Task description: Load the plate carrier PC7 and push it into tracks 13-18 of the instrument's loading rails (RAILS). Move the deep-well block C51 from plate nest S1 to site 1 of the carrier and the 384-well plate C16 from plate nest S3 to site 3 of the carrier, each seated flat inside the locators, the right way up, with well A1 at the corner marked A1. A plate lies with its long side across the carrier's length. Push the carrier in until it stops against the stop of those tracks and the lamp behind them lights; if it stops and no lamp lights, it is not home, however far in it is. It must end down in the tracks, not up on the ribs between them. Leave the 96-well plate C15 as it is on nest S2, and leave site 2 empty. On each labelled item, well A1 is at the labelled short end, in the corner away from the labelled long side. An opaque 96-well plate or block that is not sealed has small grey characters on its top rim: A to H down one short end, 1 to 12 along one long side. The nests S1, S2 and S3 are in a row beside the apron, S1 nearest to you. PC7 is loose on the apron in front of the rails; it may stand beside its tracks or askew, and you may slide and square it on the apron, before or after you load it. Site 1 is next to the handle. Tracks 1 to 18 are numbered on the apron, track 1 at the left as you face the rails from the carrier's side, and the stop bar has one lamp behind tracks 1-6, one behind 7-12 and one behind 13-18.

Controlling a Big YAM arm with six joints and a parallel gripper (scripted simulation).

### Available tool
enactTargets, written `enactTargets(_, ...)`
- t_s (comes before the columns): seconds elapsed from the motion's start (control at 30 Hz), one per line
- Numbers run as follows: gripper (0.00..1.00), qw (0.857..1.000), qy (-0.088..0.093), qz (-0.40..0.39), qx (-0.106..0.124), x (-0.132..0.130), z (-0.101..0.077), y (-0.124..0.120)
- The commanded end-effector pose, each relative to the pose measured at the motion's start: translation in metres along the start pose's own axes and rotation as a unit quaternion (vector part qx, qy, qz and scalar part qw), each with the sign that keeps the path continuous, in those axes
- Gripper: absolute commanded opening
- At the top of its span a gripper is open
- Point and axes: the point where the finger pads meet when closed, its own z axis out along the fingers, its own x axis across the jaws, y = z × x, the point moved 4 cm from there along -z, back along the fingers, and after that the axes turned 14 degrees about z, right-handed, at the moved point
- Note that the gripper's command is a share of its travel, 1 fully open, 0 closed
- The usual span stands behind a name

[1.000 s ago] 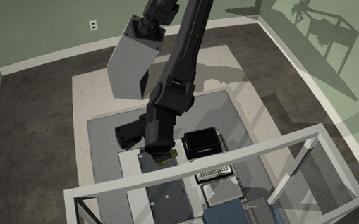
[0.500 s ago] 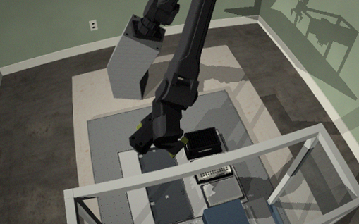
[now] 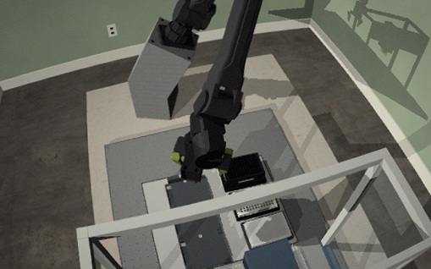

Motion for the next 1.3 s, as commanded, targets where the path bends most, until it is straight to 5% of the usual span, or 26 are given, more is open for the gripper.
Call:
enactTargets(0.0,1.0,0.995,0.016,-0.095,-0.014,0.013,-0.004,-0.011)
enactTargets(0.43,1.0,0.961,0.033,-0.273,-0.011,0.009,0.009,-0.04)
enactTargets(0.7,1.0,0.966,0.029,-0.258,-0.01,0.006,0.009,-0.031)
enactTargets(0.83,1.0,0.941,0.03,-0.336,-0.013,0.032,0.033,-0.019)
enactTargets(0.93,1.0,0.936,0.03,-0.352,-0.013,0.036,0.037,-0.016)
enactTargets(1.27,1.0,0.865,0.028,-0.502,-0.018,0.08,0.081,0.009)
